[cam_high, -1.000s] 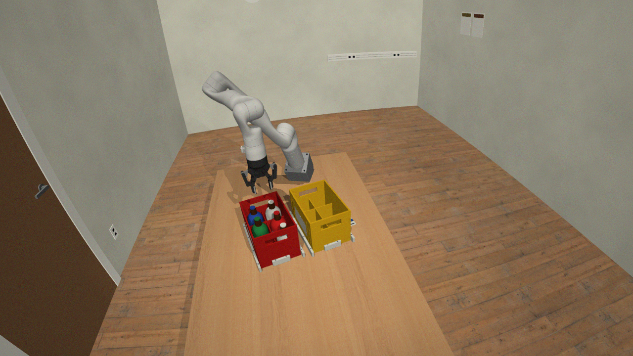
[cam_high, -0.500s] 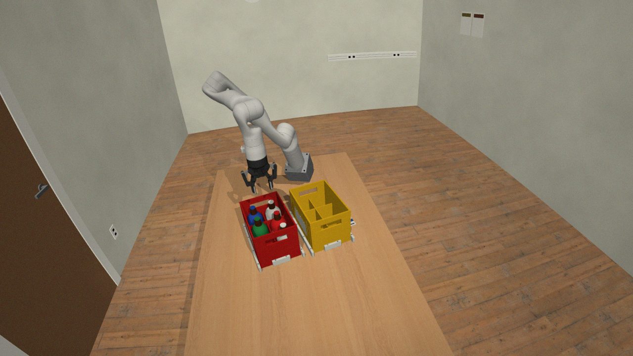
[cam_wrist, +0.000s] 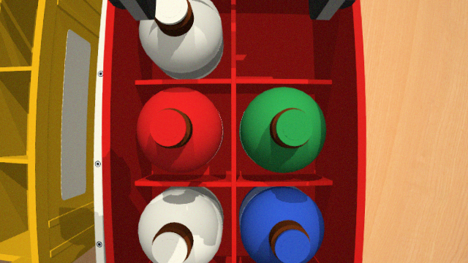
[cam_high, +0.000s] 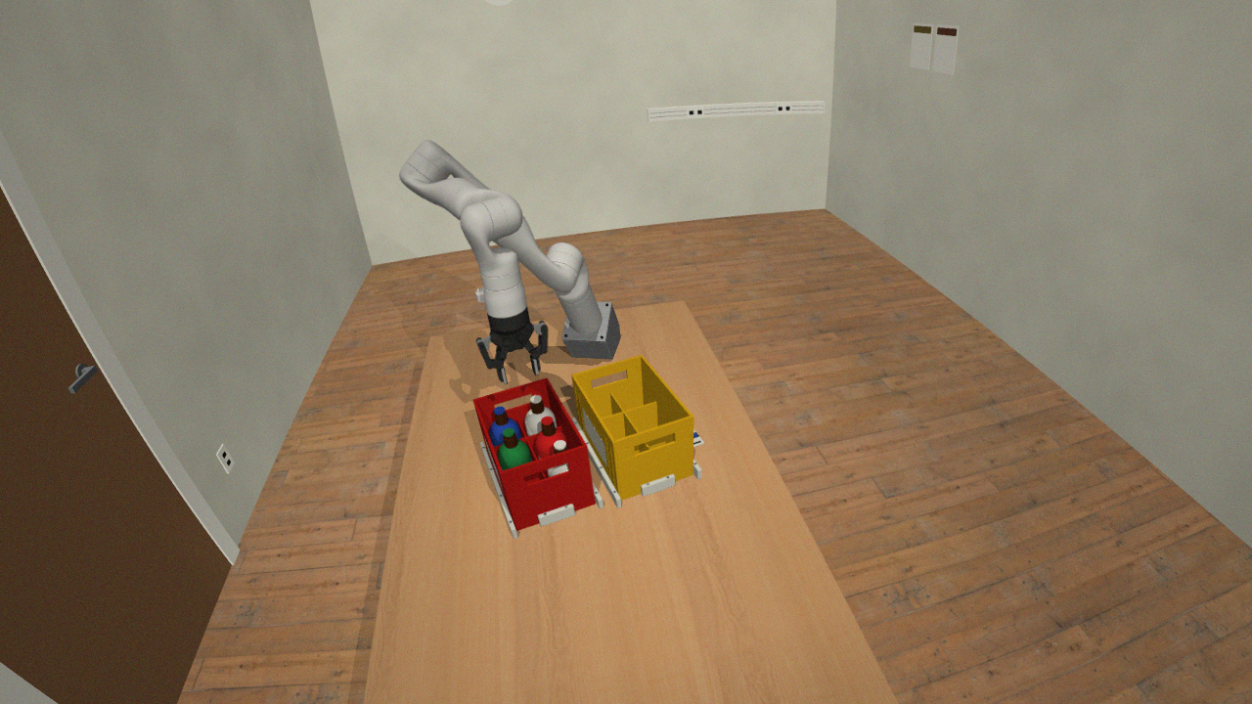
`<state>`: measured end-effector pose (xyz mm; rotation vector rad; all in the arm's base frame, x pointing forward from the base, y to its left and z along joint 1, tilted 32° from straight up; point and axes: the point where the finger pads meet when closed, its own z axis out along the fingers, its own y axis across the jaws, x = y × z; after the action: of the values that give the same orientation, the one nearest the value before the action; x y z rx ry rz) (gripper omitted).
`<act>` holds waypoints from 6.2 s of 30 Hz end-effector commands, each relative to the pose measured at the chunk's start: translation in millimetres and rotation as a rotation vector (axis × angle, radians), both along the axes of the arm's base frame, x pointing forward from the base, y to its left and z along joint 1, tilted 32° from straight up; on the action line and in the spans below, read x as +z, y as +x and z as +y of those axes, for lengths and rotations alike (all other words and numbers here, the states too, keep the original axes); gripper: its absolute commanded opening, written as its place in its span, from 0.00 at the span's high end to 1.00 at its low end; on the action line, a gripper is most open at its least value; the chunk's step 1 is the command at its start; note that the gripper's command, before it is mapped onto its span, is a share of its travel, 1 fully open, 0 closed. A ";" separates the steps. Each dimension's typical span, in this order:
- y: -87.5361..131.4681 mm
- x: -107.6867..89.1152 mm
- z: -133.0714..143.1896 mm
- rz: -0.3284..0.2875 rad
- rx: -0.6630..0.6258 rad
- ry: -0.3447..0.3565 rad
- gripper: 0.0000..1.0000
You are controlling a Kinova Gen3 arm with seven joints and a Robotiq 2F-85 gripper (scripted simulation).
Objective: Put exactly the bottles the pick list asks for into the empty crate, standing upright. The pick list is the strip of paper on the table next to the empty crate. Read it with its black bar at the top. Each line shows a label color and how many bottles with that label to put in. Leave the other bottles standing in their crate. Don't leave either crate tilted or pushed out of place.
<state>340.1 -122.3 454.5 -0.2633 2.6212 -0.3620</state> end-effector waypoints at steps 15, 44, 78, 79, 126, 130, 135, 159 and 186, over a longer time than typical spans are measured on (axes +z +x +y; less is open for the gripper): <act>0.0 0.4 0.1 -0.001 0.000 0.000 0.33; -46.0 -87.8 -67.1 -0.163 -0.668 0.379 0.33; -58.8 -138.6 -99.2 -0.163 -0.668 0.379 0.33; -58.2 -139.7 -99.5 -0.163 -0.668 0.379 0.33; -31.8 -186.3 -110.9 -0.163 -0.668 0.379 0.33; -29.3 -190.8 -112.0 -0.163 -0.668 0.379 0.33; -26.1 -196.5 -113.3 -0.163 -0.668 0.379 0.33; -26.3 -196.1 -113.2 -0.163 -0.668 0.379 0.52; -26.3 -196.1 -113.2 -0.163 -0.668 0.379 0.60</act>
<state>313.8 -235.4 258.2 0.7471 2.4808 -0.0826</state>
